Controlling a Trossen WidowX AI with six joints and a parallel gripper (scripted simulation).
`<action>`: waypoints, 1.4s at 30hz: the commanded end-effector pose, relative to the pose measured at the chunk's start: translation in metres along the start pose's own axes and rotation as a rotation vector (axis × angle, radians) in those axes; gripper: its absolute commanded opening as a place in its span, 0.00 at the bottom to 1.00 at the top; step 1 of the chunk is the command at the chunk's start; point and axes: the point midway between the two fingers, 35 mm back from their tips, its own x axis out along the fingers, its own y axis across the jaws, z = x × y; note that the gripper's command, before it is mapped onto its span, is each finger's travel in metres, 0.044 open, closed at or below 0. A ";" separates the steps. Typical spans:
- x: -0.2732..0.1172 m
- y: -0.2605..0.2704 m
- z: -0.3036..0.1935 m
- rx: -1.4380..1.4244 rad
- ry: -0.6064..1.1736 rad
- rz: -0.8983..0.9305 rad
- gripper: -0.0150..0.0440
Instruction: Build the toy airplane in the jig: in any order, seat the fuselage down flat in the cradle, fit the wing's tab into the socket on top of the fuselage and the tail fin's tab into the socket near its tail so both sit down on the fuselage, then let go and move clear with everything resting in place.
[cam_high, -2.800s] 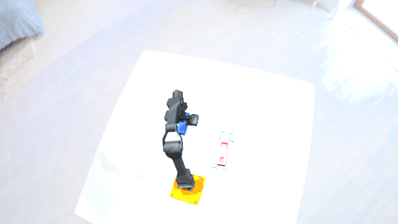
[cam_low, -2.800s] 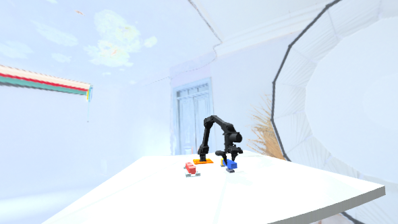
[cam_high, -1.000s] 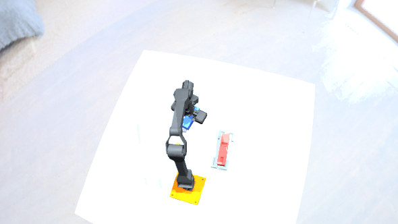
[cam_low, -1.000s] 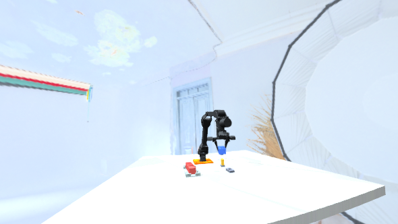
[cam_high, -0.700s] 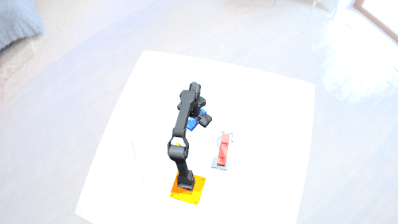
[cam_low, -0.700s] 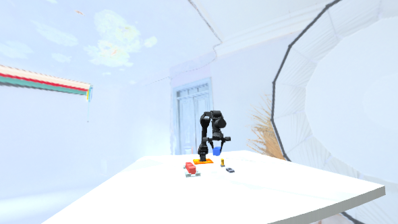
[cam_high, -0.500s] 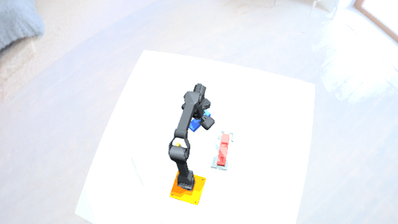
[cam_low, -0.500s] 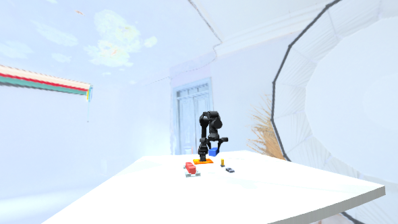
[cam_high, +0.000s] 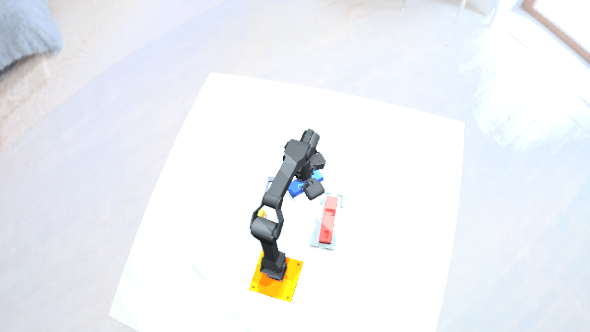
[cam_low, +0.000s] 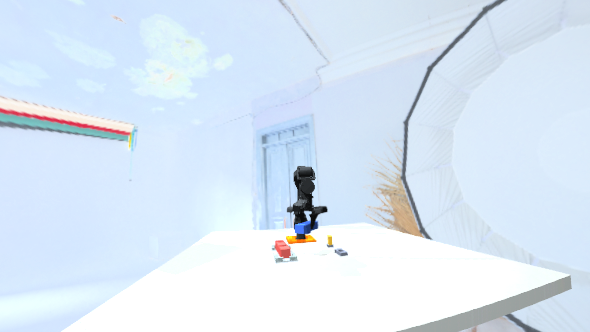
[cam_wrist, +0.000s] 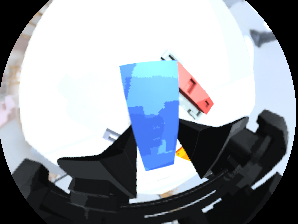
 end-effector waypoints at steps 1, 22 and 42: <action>0.002 -0.013 0.005 0.083 -0.001 -0.001 0.25; 0.015 -0.077 0.026 0.470 -0.004 -0.006 0.25; 0.023 -0.119 0.031 0.721 -0.005 -0.008 0.48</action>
